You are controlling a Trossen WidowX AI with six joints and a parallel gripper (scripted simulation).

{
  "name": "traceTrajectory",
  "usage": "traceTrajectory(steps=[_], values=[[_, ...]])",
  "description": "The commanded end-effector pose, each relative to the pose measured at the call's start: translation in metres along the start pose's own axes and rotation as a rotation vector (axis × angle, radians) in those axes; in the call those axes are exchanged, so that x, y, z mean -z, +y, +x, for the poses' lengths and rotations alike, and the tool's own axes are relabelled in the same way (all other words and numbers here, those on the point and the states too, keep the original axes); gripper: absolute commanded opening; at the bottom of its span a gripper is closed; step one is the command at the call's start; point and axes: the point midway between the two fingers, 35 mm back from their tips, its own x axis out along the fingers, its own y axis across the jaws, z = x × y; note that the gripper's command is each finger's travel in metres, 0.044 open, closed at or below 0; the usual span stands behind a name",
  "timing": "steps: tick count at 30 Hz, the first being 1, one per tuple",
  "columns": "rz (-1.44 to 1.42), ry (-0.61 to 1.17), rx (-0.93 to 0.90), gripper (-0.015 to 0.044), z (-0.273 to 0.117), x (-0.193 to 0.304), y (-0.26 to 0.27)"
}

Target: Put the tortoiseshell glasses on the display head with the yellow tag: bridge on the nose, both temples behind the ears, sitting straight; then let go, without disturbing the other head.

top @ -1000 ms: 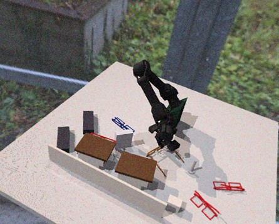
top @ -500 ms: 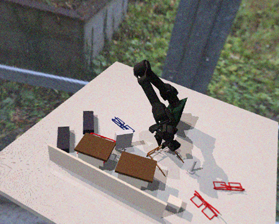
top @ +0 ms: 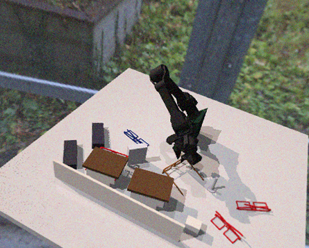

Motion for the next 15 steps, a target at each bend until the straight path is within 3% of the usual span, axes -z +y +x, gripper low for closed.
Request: traceTrajectory(steps=[1, 4, 8, 15], values=[[0.011, 0.006, 0.012, 0.0107, -0.0265, 0.0022, 0.0034], [0.011, 0.006, 0.011, 0.0107, -0.0344, 0.0017, 0.0057], [0.004, 0.015, 0.012, 0.0200, -0.0278, 0.0027, 0.0028], [0.005, 0.013, 0.012, 0.0200, -0.0291, 0.0028, 0.0023]])
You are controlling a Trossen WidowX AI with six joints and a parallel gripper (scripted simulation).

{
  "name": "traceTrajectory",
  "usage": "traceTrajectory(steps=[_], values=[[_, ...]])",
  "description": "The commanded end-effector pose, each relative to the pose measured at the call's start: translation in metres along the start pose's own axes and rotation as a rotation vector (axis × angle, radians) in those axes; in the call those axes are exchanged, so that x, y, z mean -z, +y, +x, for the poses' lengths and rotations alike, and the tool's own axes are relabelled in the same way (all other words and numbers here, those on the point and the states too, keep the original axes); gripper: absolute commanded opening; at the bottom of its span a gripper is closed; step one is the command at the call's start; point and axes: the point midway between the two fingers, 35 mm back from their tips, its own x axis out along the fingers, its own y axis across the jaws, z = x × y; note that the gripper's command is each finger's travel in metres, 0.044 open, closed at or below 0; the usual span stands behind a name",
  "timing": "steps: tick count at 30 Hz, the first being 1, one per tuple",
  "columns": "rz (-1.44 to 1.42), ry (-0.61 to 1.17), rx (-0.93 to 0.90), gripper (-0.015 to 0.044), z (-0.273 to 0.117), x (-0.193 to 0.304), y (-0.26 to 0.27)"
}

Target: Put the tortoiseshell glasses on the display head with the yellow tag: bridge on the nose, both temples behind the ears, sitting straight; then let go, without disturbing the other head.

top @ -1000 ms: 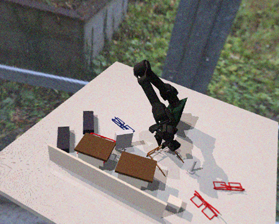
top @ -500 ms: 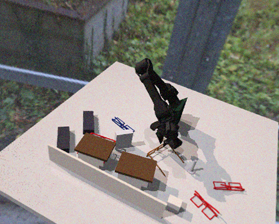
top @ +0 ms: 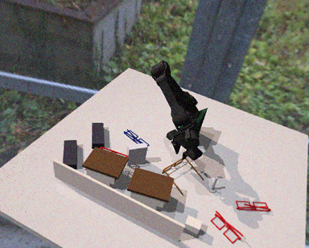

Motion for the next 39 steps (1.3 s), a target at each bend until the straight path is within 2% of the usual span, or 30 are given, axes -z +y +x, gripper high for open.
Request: traceTrajectory(steps=[1, 2, 4, 5, 14, 39], values=[[0.000, -0.007, -0.001, 0.0200, -0.004, 0.000, -0.002], [0.001, -0.010, -0.001, 0.0200, -0.006, 0.000, -0.002], [0.001, -0.010, -0.001, 0.0147, -0.006, 0.000, -0.002], [0.001, -0.010, -0.001, 0.0140, -0.006, 0.000, -0.002], [0.001, -0.010, -0.001, 0.0140, -0.003, 0.001, -0.003], [0.000, -0.009, -0.001, 0.0140, 0.038, 0.001, -0.003]])
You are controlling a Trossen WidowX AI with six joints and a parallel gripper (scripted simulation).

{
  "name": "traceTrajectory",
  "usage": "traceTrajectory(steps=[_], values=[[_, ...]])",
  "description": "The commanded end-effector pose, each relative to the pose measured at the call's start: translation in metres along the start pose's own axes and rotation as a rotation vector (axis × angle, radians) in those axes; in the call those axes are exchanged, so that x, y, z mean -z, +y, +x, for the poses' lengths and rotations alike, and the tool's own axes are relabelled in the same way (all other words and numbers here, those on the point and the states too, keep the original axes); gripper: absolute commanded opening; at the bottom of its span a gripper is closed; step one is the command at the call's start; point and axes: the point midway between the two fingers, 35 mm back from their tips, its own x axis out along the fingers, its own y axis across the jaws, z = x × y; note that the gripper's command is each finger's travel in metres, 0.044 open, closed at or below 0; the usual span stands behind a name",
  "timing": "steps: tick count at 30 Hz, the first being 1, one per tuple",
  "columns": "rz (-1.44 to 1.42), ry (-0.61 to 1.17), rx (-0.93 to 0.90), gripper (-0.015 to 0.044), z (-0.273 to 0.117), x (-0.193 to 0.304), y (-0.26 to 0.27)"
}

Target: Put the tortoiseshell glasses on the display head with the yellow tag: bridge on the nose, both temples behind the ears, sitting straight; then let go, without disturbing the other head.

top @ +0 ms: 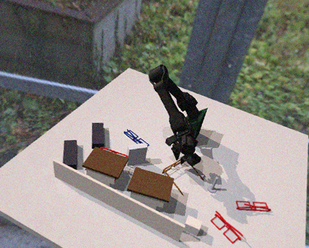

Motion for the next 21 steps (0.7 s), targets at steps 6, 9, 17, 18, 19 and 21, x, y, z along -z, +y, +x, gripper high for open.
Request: traceTrajectory(steps=[6, 9, 17, 18, 19, 21], values=[[-0.009, -0.001, -0.011, 0.0140, 0.015, -0.002, 0.003], [-0.009, -0.001, -0.012, 0.0140, 0.020, -0.002, 0.003], [0.000, -0.001, -0.005, 0.0113, 0.020, -0.001, 0.002], [0.000, -0.001, -0.005, 0.0107, 0.020, -0.001, 0.002], [0.000, -0.001, -0.005, 0.0100, 0.020, -0.001, 0.002], [0.000, -0.001, -0.005, 0.0087, 0.020, -0.001, 0.002]])
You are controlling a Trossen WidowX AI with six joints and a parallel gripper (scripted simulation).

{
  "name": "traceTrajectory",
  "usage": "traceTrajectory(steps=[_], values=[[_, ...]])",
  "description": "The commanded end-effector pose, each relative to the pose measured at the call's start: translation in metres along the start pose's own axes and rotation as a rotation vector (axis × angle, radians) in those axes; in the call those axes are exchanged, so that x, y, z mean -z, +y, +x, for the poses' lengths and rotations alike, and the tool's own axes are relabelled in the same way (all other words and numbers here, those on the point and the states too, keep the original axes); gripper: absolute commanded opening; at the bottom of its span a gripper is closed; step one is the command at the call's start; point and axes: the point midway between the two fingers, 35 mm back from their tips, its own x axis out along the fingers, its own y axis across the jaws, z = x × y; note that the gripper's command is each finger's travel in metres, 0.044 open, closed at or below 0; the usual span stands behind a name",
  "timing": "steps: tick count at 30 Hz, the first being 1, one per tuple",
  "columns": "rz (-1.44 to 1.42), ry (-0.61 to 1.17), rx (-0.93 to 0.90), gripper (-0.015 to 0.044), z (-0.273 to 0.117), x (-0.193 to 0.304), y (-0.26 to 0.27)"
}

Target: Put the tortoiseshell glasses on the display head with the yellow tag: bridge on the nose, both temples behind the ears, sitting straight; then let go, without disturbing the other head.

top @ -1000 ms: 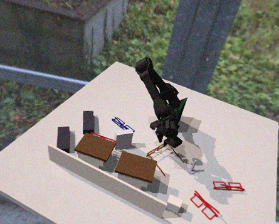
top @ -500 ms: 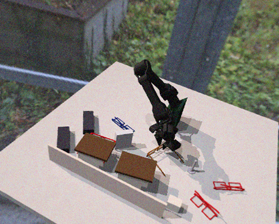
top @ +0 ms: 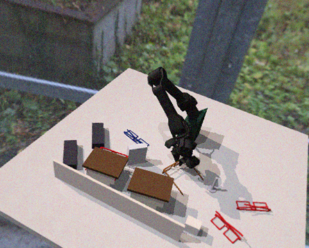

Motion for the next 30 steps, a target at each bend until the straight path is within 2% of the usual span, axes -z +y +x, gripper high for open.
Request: traceTrajectory(steps=[1, 13, 18, 30], values=[[0.001, 0.000, 0.000, 0.0080, 0.000, 0.000, 0.000], [0.001, 0.000, 0.000, 0.0000, 0.000, 0.000, 0.000], [0.001, 0.000, 0.001, 0.0000, -0.003, 0.001, -0.001], [-0.006, -0.004, 0.004, 0.0000, -0.071, 0.002, -0.008]])
